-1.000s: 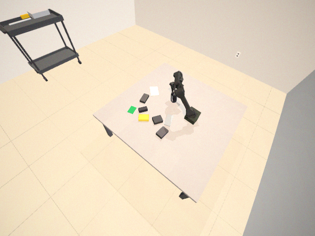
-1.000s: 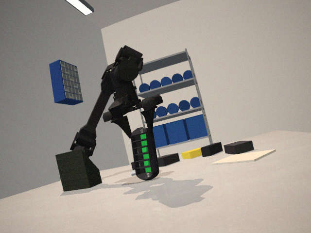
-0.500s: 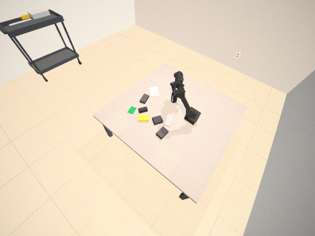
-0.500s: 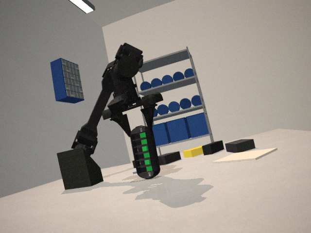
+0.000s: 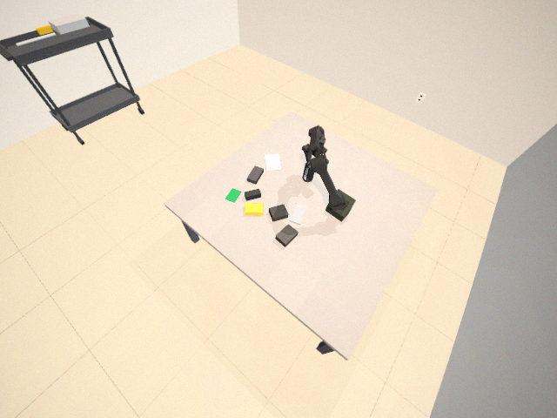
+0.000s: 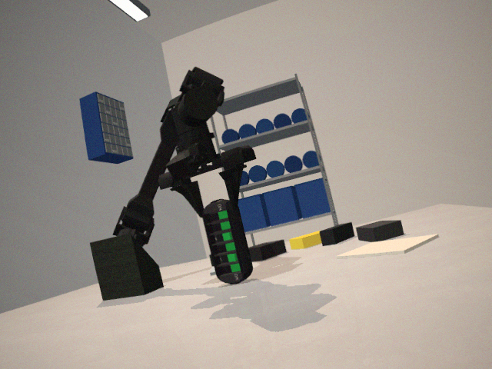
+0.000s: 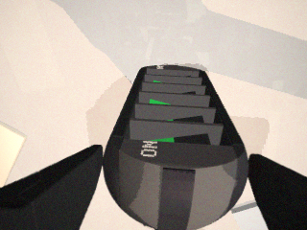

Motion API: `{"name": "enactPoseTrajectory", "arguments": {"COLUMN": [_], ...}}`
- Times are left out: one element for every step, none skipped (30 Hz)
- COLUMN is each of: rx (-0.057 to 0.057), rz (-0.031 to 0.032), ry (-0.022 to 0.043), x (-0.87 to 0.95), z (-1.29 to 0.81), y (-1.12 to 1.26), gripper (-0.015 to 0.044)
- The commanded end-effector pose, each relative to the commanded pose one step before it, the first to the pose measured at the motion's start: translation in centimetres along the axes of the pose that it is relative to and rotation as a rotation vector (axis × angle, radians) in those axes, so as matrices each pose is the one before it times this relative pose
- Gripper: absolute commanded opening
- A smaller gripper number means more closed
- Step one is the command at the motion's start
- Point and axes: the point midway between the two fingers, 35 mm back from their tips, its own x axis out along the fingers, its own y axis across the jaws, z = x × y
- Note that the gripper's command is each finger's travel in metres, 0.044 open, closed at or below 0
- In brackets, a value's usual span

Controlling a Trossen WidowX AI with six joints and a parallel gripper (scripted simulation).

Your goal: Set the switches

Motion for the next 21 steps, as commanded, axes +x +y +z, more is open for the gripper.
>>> {"name": "enactPoseTrajectory", "arguments": {"rx": [0.0015, 0.0000, 0.0000, 0.0000, 0.0000, 0.0000, 0.0000, 0.0000, 0.0000, 0.0000, 0.0000, 0.0000, 0.0000, 0.0000, 0.0000, 0.0000, 0.0000, 0.0000, 0.0000, 0.0000, 0.0000], "rz": [-0.00710, 0.00001, 0.00001, 0.00001, 0.00001, 0.00001, 0.00001, 0.00001, 0.00001, 0.00001, 0.00001, 0.00001, 0.00001, 0.00001, 0.00001, 0.00001, 0.00001, 0.00001, 0.00001, 0.00001, 0.00001], "ry": [-0.01659, -0.00236, -0.00234, -0.00232, -0.00232, -0.00232, -0.00232, -0.00232, -0.00233, -0.00235, -0.00237, -0.00239, -0.00240, -0.00239, -0.00237, -0.00235, -0.00233, -0.00233, -0.00232, -0.00232, -0.00233], "x": [0.169, -0.001, -0.001, -0.001, 0.000, 0.000, 0.001, 0.001, 0.002, 0.002, 0.002, 0.003, 0.004, 0.005, 0.005, 0.005, 0.005, 0.006, 0.007, 0.008, 0.008], "z": [0.615, 0.076, 0.076, 0.076, 0.075, 0.075, 0.075, 0.075, 0.075, 0.075, 0.075, 0.075, 0.075, 0.075, 0.075, 0.075, 0.075, 0.075, 0.075, 0.075, 0.074], "y": [-0.017, 0.000, 0.000, 0.000, 0.000, 0.000, 0.000, 0.000, 0.000, 0.000, 0.000, 0.000, 0.000, 0.000, 0.000, 0.000, 0.000, 0.000, 0.000, 0.000, 0.000], "gripper": [0.0336, 0.0336, 0.0337, 0.0337, 0.0337, 0.0337, 0.0337, 0.0337, 0.0337, 0.0337, 0.0337, 0.0337, 0.0337, 0.0338, 0.0338, 0.0338, 0.0338, 0.0338, 0.0338, 0.0338, 0.0338]}}
